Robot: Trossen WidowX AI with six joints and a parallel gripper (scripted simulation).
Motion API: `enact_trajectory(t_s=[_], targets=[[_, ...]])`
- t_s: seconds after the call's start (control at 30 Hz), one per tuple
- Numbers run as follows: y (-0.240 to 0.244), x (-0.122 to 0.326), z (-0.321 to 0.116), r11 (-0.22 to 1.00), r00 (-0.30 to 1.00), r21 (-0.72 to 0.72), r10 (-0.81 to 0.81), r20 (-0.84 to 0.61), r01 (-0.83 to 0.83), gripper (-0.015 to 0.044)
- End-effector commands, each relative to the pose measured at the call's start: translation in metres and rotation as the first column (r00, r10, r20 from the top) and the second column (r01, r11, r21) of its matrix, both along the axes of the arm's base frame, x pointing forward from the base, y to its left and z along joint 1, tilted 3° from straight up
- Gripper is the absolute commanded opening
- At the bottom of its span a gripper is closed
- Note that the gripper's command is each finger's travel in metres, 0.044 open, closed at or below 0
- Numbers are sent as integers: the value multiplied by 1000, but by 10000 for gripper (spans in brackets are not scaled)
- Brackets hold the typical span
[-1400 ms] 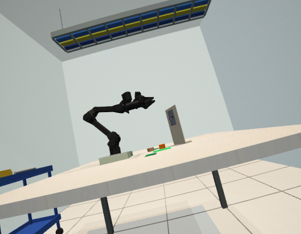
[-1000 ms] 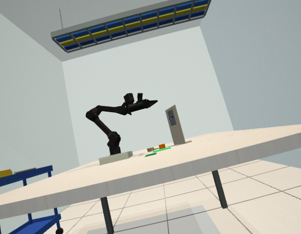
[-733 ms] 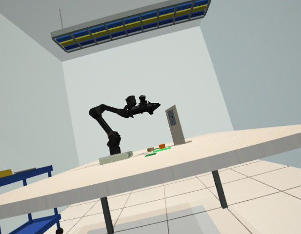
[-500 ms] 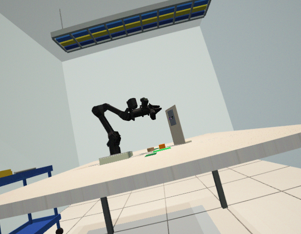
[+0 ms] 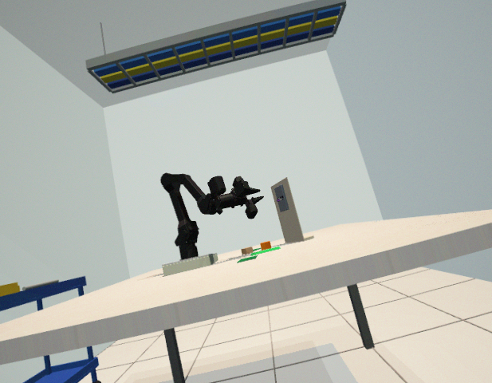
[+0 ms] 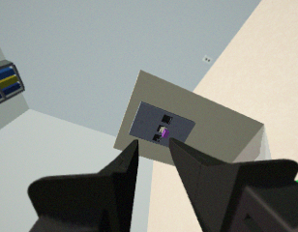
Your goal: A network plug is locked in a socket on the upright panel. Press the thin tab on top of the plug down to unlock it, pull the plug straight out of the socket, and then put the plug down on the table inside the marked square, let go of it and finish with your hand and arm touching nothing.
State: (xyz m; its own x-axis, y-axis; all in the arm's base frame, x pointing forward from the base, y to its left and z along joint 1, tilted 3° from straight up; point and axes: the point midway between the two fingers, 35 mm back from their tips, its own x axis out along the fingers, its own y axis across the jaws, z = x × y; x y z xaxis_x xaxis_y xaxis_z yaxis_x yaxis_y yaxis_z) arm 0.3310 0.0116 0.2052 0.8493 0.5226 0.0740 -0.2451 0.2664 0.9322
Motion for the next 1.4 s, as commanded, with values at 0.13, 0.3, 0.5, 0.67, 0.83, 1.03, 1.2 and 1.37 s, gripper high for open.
enact_trajectory(t_s=[0.13, 0.3, 0.5, 0.67, 0.83, 1.03, 1.2, 1.37], targets=[[4, -23, -30, 966, 975, 225, 162, -155, -125, 156], [5, -33, -40, 938, 950, 308, 229, -210, -158, 156], [5, -33, -40, 938, 950, 308, 229, -210, -158, 156], [10, -21, -38, 938, 951, 309, 230, -208, -159, 156], [22, 4, -36, 937, 951, 310, 230, -206, -160, 156], [32, 20, -35, 937, 951, 309, 230, -205, -160, 156], [33, 23, -35, 937, 952, 309, 230, -205, -160, 156], [36, 30, -34, 937, 952, 310, 230, -204, -160, 156]])
